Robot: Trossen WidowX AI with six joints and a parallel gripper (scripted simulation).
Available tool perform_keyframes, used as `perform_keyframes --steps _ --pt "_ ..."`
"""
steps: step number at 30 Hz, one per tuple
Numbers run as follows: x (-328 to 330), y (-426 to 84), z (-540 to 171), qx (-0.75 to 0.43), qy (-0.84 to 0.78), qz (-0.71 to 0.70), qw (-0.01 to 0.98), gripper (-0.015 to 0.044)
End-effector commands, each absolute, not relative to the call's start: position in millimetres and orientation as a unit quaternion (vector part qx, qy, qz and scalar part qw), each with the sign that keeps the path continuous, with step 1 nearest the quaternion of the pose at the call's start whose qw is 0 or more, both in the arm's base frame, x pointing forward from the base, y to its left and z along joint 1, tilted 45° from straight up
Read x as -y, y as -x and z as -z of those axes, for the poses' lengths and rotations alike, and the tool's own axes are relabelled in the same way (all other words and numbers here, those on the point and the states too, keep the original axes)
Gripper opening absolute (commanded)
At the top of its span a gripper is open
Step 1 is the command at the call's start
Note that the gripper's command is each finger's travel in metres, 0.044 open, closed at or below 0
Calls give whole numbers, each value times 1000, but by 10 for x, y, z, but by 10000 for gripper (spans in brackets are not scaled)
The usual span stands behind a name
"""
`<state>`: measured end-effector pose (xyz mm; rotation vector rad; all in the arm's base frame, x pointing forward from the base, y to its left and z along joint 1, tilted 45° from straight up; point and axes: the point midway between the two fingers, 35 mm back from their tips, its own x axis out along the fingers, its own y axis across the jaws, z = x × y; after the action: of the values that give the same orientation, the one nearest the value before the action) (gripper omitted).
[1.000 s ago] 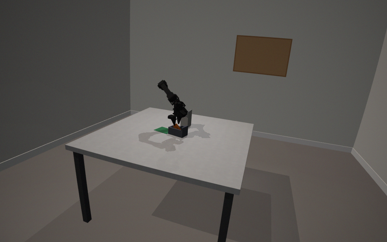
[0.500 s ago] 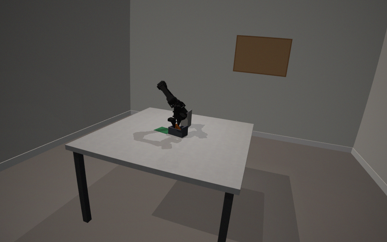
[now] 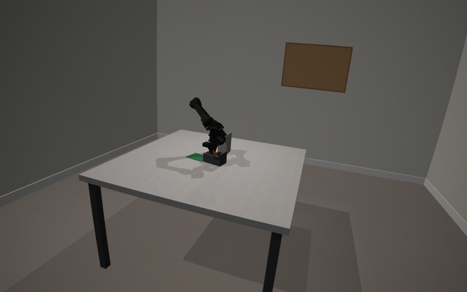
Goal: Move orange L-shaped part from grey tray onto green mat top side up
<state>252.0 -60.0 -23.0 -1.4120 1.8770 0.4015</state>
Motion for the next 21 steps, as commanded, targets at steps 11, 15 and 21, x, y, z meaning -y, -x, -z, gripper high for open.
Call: perform_keyframes --steps 11,15,21 --pt "595 -2524 222 -732 550 -156 371 0" --pt "565 -2525 192 -732 550 -156 370 0" --pt "498 -2529 124 -732 551 -157 368 0"
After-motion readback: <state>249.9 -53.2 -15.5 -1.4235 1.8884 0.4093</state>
